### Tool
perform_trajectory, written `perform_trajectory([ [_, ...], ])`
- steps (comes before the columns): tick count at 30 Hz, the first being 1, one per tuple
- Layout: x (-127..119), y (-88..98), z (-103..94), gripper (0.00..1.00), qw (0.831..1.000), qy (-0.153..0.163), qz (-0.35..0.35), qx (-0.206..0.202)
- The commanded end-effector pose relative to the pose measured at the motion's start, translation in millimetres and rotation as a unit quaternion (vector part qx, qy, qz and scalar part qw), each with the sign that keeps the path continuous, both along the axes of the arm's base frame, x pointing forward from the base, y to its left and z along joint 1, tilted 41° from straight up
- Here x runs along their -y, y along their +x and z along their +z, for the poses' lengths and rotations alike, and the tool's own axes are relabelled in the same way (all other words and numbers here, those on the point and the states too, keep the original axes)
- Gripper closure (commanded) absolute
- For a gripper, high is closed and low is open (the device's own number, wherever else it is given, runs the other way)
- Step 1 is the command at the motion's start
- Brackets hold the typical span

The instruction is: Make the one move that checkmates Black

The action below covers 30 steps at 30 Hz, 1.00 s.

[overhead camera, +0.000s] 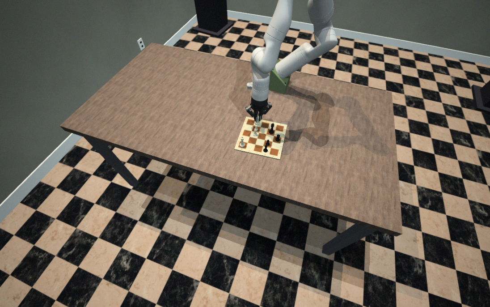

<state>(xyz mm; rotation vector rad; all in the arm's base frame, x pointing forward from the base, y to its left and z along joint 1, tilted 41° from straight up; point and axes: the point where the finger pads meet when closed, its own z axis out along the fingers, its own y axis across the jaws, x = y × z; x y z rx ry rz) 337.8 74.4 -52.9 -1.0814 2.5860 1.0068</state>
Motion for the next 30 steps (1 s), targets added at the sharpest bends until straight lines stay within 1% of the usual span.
perform_trajectory([
  [1, -3.0, 0.4, 0.6, 1.0, 1.0, 0.001, 0.0, 0.001],
  [14, -1.6, 0.6, 2.3, 1.0, 1.0, 0.001, 0.0, 0.0],
  [15, -1.0, -1.8, 4.5, 1.0, 1.0, 0.003, 0.003, -0.003],
  [20, 11.3, 1.1, 18.2, 1.0, 1.0, 0.003, 0.003, -0.003],
  [22, 11.3, 1.1, 18.2, 1.0, 1.0, 0.003, 0.003, -0.003],
  [30, 42.1, 6.0, 53.9, 1.0, 1.0, 0.002, 0.003, -0.003],
])
